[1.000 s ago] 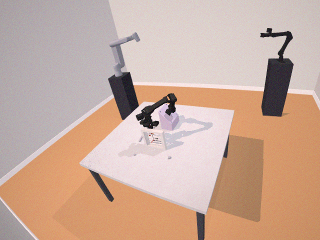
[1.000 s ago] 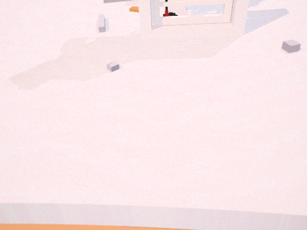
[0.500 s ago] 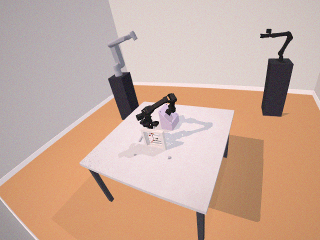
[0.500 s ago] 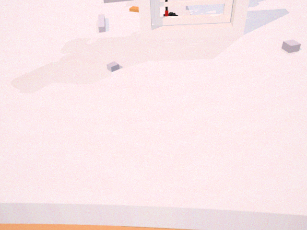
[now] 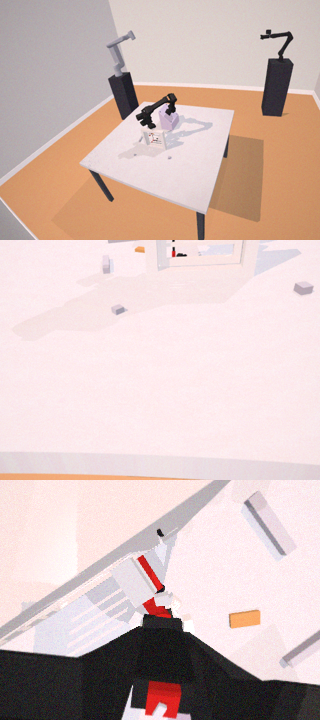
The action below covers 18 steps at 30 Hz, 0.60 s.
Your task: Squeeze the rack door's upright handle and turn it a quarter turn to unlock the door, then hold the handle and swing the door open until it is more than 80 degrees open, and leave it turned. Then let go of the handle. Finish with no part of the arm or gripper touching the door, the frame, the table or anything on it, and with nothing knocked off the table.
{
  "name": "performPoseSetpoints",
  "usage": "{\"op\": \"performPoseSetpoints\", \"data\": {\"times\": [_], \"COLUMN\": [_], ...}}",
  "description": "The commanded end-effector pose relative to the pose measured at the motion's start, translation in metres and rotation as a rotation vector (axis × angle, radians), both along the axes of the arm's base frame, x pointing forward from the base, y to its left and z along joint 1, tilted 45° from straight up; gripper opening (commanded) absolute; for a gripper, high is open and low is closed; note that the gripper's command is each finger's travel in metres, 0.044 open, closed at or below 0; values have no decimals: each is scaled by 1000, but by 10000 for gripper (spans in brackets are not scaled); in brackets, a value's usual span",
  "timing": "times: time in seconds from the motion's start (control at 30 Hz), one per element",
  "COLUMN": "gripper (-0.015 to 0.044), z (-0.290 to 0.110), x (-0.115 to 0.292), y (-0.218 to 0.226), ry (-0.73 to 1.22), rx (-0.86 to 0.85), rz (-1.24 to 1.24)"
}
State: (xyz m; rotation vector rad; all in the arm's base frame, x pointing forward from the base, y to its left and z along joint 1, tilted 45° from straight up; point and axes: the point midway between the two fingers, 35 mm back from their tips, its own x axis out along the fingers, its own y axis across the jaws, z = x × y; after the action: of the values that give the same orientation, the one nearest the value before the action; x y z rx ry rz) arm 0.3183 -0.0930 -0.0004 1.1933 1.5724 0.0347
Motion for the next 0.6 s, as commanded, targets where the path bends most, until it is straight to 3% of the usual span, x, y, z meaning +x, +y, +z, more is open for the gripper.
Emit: {"op": "performPoseSetpoints", "data": {"times": [0.0, 0.57], "gripper": [16, 16], "z": [-1, -1], "x": [-1, -1], "y": [2, 2], "ry": [122, 699], "rx": [26, 122], "rz": [-121, -721]}}
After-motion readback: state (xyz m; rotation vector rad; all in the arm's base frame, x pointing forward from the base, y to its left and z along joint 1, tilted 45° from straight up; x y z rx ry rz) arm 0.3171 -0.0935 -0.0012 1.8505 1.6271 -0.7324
